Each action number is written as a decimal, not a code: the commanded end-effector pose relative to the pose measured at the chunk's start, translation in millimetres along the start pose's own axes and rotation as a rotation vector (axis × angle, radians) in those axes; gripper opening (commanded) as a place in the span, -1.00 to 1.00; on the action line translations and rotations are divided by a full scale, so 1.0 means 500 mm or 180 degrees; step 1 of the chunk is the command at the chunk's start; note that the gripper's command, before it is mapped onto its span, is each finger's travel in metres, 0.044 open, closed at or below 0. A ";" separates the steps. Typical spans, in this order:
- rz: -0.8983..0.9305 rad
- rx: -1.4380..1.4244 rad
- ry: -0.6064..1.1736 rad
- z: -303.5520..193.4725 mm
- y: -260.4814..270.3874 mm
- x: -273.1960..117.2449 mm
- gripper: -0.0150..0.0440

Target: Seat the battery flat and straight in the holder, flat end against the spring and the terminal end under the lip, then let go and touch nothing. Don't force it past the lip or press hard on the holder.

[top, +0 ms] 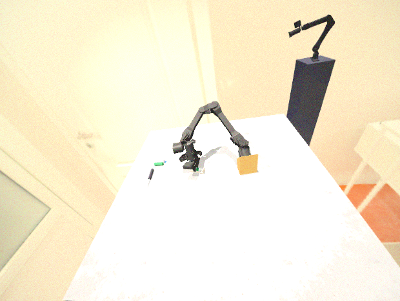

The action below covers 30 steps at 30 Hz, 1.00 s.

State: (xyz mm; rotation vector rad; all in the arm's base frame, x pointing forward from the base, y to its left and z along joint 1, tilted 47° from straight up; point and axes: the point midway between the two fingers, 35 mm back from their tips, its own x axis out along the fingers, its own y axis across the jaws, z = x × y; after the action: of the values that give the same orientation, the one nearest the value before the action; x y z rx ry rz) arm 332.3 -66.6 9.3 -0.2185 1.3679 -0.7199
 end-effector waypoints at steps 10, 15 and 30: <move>0.0003 0.0001 0.0001 -0.003 0.006 -0.029 0.12; 0.0014 -0.0011 0.0001 -0.008 0.022 -0.096 0.57; 0.0014 0.0000 0.0006 -0.018 0.035 -0.169 1.00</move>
State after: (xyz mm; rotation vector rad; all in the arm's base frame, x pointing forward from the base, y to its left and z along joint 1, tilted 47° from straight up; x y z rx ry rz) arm 327.8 -2.1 66.5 -0.2222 1.3675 -0.7143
